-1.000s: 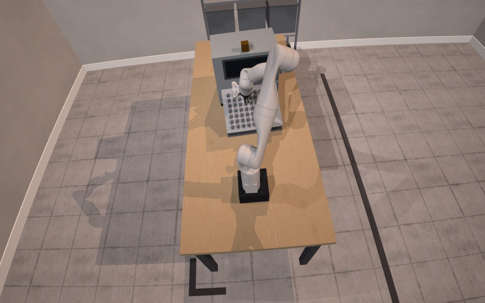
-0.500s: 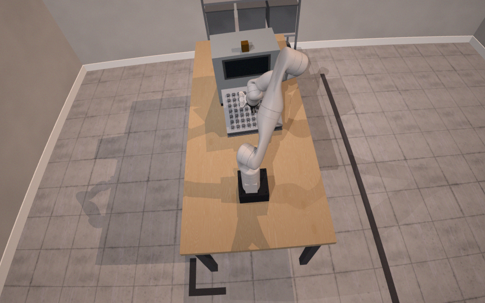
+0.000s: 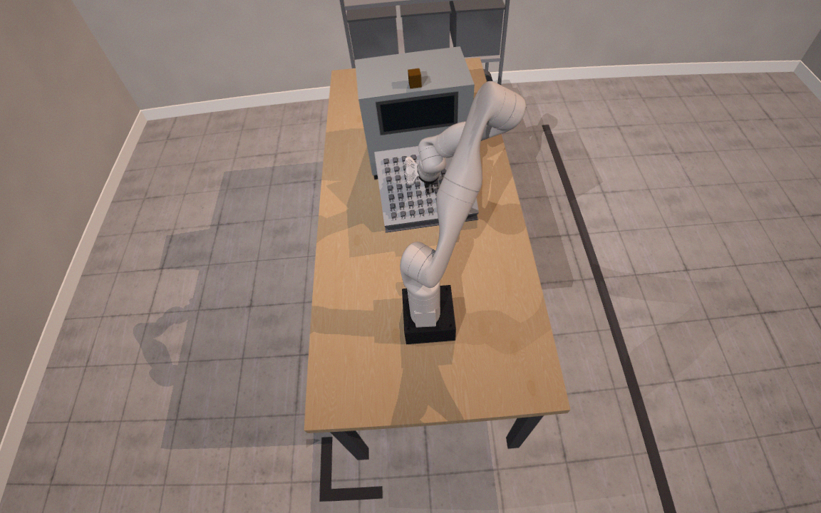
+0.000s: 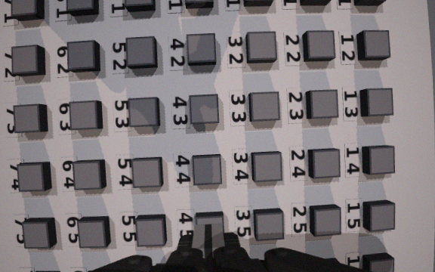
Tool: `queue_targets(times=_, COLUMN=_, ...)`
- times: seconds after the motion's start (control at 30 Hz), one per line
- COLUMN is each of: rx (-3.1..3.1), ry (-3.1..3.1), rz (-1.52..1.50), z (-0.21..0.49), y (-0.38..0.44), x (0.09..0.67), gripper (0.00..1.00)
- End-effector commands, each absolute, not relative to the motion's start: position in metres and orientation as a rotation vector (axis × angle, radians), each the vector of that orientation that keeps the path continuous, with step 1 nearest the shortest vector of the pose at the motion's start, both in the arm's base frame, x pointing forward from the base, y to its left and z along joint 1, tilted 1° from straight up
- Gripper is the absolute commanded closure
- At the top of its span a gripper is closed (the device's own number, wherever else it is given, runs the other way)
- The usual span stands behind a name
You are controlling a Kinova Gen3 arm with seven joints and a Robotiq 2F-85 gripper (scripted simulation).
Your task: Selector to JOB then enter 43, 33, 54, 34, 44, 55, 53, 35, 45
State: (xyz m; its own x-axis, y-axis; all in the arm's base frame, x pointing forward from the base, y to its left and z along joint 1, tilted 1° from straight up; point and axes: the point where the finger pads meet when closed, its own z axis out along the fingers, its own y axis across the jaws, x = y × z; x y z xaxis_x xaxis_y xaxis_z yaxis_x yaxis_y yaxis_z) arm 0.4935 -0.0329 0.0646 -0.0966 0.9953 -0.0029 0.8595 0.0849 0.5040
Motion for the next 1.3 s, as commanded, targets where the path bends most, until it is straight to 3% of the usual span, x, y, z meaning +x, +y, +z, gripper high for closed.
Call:
queue_targets(times=0.0, rx=1.835, ry=2.024, rz=0.546, z=0.0619, y=-0.0326, x=0.4956, gripper=0.90)
queue_targets(times=1.27, rx=1.835, ry=2.024, rz=0.546, z=0.0528, y=-0.0321, x=0.5009, gripper=0.90)
